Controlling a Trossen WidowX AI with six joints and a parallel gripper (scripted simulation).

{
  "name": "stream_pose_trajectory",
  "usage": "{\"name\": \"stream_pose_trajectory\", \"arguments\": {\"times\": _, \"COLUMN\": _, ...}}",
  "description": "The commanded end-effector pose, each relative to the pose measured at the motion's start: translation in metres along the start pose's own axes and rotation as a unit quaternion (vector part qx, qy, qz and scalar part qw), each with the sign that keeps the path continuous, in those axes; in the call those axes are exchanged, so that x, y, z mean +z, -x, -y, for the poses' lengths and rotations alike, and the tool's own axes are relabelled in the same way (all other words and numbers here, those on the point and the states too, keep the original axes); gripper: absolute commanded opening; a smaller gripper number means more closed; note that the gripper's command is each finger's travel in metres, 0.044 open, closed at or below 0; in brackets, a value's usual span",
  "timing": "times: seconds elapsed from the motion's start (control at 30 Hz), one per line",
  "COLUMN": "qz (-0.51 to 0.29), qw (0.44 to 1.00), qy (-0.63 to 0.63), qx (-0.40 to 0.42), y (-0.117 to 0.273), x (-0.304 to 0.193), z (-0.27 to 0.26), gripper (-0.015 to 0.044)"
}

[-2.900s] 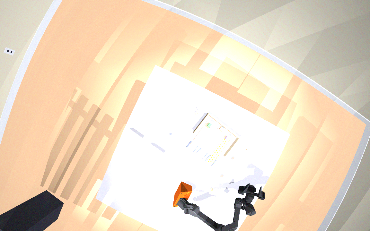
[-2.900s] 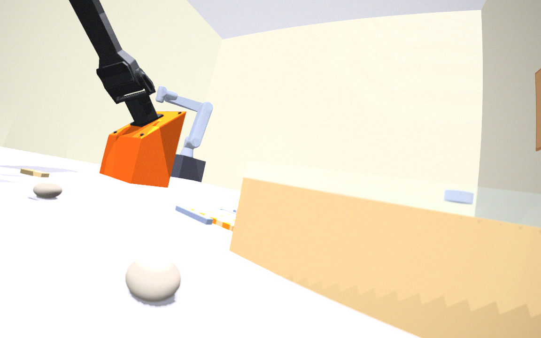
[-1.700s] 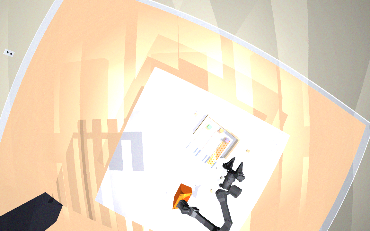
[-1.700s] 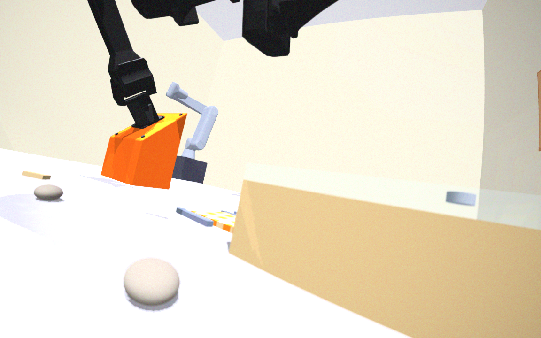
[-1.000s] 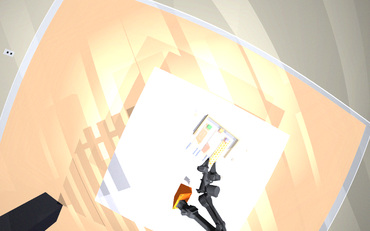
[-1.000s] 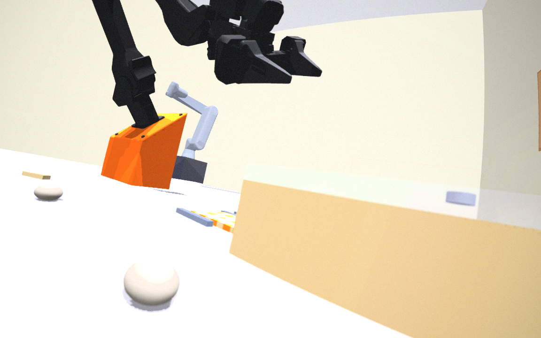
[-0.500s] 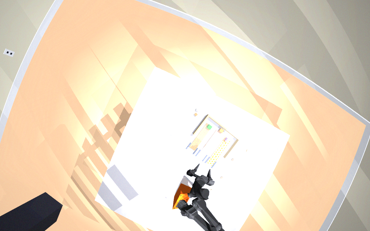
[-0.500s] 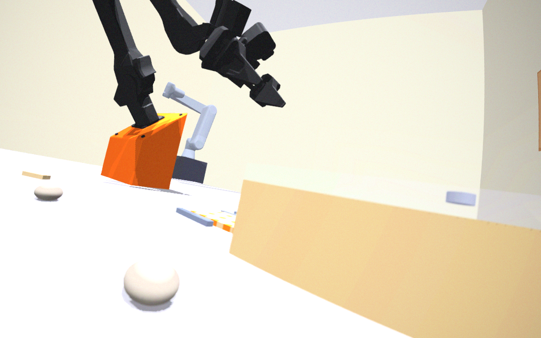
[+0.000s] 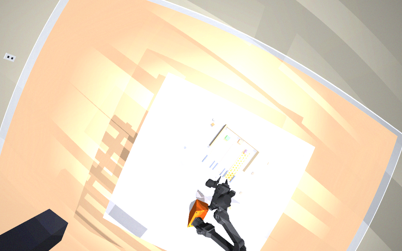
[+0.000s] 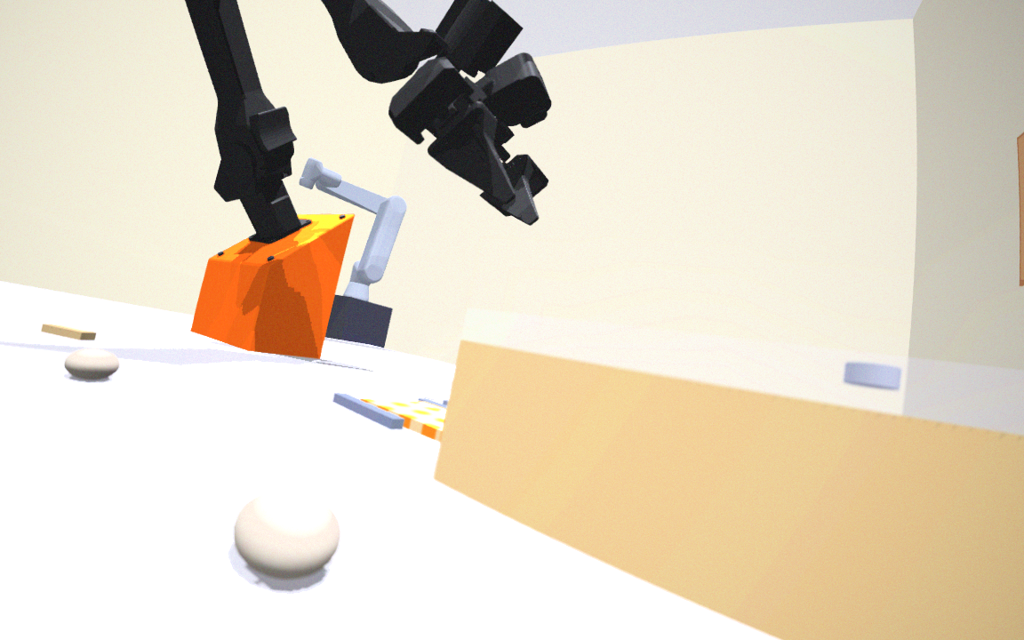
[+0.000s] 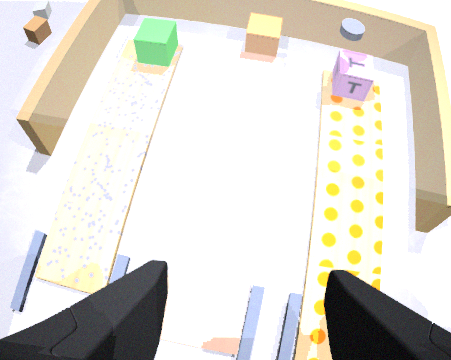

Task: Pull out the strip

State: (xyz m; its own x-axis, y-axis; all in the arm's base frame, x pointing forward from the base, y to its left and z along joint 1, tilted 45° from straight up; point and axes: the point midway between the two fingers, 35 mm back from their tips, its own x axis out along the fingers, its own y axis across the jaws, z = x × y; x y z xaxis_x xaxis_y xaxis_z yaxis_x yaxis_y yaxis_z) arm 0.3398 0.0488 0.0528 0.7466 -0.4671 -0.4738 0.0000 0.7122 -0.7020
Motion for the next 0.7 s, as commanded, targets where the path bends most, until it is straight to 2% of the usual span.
{"name": "stream_pose_trajectory", "arguments": {"times": 0.0, "qz": -0.154, "qw": 0.988, "qy": -0.021, "qx": -0.003, "y": -0.046, "x": -0.007, "z": 0.021, "gripper": 0.0085}}
{"name": "stream_pose_trajectory", "arguments": {"times": 0.1, "qz": -0.229, "qw": 0.973, "qy": -0.033, "qx": -0.009, "y": -0.062, "x": -0.016, "z": 0.038, "gripper": 0.0006}}
{"name": "stream_pose_trajectory", "arguments": {"times": 0.13, "qz": -0.254, "qw": 0.966, "qy": -0.037, "qx": -0.011, "y": -0.066, "x": -0.02, "z": 0.044, "gripper": 0.0}}
{"name": "stream_pose_trajectory", "arguments": {"times": 0.4, "qz": -0.364, "qw": 0.929, "qy": -0.058, "qx": -0.025, "y": -0.076, "x": -0.04, "z": 0.072, "gripper": 0.0}}
{"name": "stream_pose_trajectory", "arguments": {"times": 0.67, "qz": -0.366, "qw": 0.928, "qy": -0.058, "qx": -0.025, "y": -0.076, "x": -0.04, "z": 0.072, "gripper": 0.0}}
